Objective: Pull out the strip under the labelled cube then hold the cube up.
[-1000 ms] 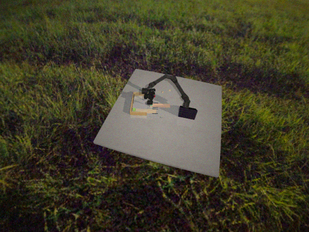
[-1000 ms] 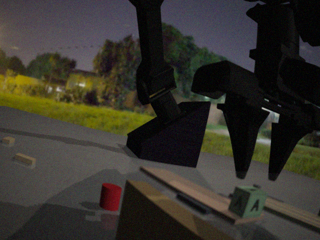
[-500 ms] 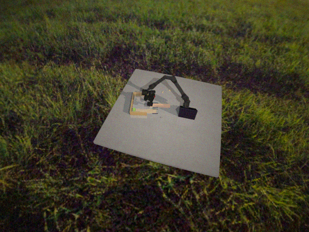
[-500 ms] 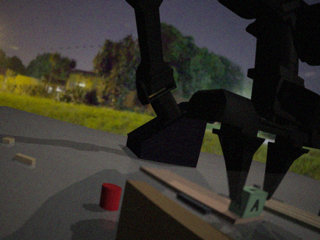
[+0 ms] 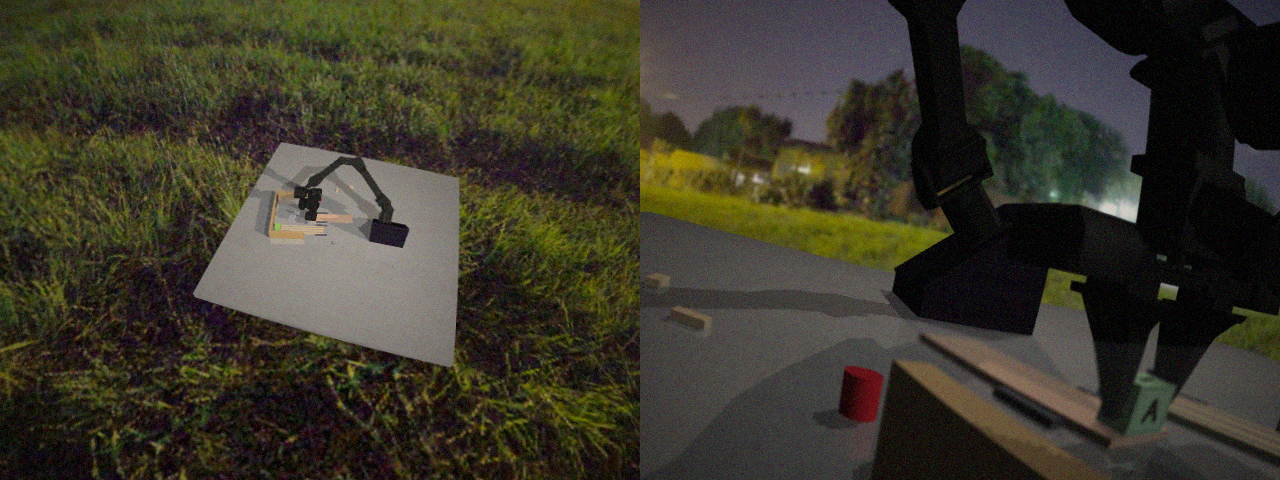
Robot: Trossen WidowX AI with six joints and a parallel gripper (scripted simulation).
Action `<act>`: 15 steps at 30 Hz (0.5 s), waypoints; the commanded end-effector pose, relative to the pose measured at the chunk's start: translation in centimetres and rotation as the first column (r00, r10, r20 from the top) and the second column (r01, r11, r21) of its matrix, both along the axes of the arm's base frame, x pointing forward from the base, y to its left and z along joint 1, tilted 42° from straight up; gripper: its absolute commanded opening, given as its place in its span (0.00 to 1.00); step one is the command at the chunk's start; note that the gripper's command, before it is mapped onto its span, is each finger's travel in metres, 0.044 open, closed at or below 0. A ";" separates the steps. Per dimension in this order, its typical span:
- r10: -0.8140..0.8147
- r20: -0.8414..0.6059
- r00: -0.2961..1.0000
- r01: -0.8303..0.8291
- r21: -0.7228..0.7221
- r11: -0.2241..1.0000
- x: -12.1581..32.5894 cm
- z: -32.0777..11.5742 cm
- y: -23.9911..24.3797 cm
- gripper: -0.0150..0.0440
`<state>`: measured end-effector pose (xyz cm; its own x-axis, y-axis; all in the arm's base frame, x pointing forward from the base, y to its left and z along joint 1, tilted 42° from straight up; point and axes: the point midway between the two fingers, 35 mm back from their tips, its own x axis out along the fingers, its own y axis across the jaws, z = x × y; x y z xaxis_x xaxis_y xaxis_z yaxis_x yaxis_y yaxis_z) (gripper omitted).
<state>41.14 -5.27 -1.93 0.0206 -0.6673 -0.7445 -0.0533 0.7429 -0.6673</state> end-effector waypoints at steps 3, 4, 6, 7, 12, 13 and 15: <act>0.000 0.001 1.000 0.000 0.000 1.000 0.0 0.0 0.0 0.44; 0.000 0.001 1.000 0.000 0.000 1.000 0.0 0.0 0.0 0.43; 0.000 0.001 1.000 0.000 0.000 1.000 0.0 0.0 0.0 0.38; 0.000 0.001 1.000 0.000 0.000 1.000 0.0 0.0 0.0 0.33; 0.001 -0.001 1.000 -0.001 0.000 1.000 -1.4 0.8 0.9 0.25; 0.001 -0.002 1.000 -0.001 0.000 1.000 -1.8 1.0 1.2 0.25; 0.001 -0.003 1.000 -0.001 0.000 1.000 -2.7 1.4 1.7 0.25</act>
<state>39.56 -4.62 -1.28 0.0116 -0.6698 -0.7425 -0.0519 0.7411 -0.6694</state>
